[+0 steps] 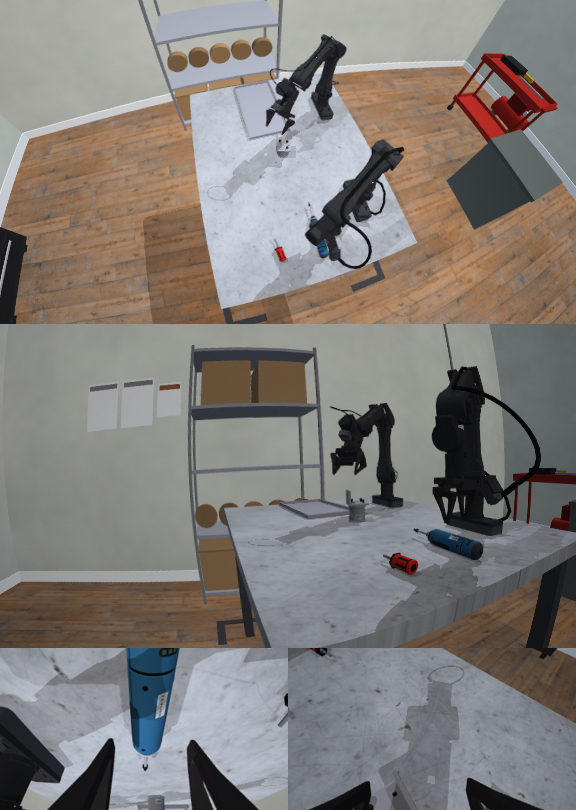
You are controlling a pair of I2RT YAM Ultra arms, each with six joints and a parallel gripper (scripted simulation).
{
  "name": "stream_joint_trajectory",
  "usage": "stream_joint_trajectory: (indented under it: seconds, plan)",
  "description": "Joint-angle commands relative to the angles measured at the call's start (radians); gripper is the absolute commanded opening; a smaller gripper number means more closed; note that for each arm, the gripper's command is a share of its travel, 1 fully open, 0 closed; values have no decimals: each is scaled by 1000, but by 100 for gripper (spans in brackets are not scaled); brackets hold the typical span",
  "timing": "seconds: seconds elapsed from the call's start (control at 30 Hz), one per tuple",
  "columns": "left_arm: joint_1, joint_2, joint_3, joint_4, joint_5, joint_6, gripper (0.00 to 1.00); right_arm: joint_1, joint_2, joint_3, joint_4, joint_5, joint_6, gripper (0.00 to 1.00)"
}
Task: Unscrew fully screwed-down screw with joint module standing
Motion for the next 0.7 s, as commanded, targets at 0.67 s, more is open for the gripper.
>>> stream_joint_trajectory:
  seconds: [0.67]
  plan:
    - [0, -4, 7, -6, -1, 2, 65, 2, -4, 10, -9, -19, -7, 86]
